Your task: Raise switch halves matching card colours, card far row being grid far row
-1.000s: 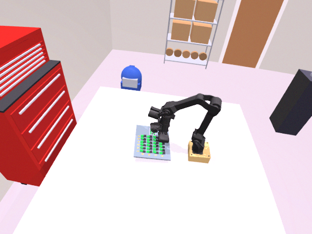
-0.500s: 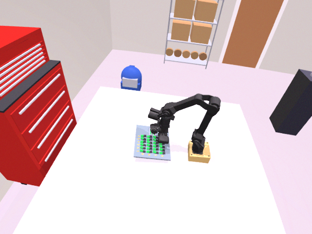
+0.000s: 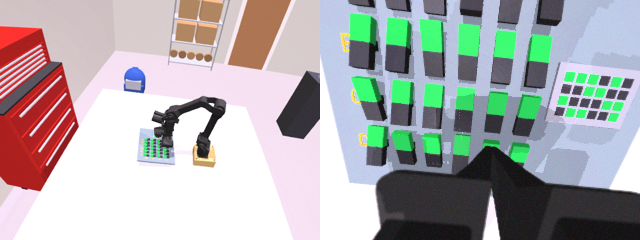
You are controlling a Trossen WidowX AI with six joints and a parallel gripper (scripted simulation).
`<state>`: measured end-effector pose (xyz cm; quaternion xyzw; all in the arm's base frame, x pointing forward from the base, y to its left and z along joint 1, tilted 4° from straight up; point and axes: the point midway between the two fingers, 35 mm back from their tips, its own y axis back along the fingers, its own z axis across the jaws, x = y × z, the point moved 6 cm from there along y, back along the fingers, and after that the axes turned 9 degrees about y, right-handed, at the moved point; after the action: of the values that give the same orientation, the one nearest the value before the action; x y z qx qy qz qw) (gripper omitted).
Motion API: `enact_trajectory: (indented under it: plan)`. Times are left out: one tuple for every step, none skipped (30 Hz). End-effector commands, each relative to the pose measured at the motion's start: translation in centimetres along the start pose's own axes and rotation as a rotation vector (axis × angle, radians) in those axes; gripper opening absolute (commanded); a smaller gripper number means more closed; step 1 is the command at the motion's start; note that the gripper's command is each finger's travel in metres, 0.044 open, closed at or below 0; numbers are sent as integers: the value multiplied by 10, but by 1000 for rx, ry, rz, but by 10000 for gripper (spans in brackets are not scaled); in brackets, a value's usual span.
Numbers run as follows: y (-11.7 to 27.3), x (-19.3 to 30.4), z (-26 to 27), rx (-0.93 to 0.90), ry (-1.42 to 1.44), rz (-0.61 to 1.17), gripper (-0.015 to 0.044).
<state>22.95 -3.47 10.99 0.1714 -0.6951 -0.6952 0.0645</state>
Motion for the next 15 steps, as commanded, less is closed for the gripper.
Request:
enact_trajectory:
  plan:
    - [-1,0,0,4,-3,2,0]
    - [-1,0,0,4,-3,2,0]
    - [-1,0,0,4,-3,2,0]
    - [-1,0,0,4,-3,2,0]
    - [-1,0,0,4,-3,2,0]
    - [-1,0,0,4,-3,2,0]
    - [-2,0,0,4,-3,2,0]
    - [-2,0,0,4,-3,2,0]
    - [-2,0,0,4,-3,2,0]
    - [-2,0,0,4,-3,2,0]
    - [-2,0,0,4,-3,2,0]
    - [-2,0,0,4,-3,2,0]
    - [-2,0,0,4,-3,2,0]
    - [-3,0,0,4,-3,2,0]
    - [-3,0,0,4,-3,2,0]
